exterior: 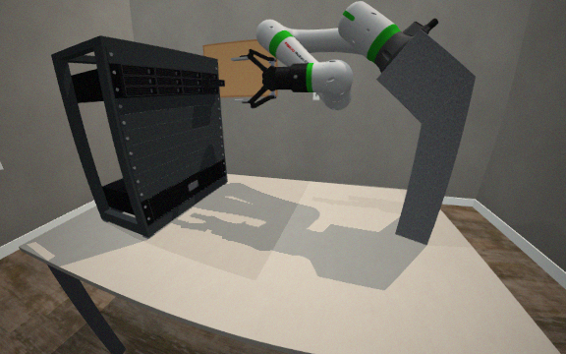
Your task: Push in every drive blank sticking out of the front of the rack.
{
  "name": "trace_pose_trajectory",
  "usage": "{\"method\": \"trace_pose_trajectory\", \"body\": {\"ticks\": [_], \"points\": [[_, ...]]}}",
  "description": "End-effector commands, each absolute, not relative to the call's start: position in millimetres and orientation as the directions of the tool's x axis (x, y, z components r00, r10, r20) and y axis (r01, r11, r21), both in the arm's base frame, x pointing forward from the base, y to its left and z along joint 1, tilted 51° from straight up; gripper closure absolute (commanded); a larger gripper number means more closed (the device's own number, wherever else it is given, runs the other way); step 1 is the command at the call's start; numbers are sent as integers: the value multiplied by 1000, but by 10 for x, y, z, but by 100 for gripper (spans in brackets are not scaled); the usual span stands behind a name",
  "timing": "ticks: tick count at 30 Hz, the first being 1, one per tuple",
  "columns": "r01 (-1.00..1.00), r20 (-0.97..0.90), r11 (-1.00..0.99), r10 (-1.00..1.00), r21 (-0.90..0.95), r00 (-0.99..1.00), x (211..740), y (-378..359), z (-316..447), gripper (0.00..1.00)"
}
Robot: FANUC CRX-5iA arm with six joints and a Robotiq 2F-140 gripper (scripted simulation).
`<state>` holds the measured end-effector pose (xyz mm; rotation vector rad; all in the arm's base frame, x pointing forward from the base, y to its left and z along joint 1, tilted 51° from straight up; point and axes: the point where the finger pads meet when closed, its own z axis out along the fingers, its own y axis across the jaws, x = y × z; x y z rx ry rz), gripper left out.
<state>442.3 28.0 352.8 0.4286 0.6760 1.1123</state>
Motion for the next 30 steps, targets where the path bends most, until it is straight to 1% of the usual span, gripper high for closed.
{"method": "trace_pose_trajectory", "body": {"ticks": [1, 19, 30], "points": [[-672, -280, 394, 919, 627, 277, 4419, 282, 3531, 0], [-672, -280, 394, 919, 627, 277, 4428, 261, 3553, 0], [-672, -280, 394, 919, 627, 277, 4558, -57, 3891, 0]]}}
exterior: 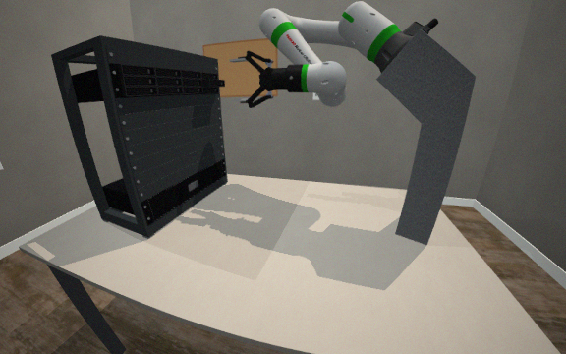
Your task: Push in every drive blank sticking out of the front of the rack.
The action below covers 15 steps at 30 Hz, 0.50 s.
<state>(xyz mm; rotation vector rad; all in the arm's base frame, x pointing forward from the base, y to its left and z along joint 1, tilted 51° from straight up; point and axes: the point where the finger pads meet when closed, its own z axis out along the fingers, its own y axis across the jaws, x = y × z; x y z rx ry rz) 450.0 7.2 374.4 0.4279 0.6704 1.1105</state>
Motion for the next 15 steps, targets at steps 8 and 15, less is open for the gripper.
{"method": "trace_pose_trajectory", "body": {"ticks": [8, 15], "points": [[-672, -280, 394, 919, 627, 277, 4647, -272, 4120, 0], [-672, -280, 394, 919, 627, 277, 4685, -366, 4220, 0]]}}
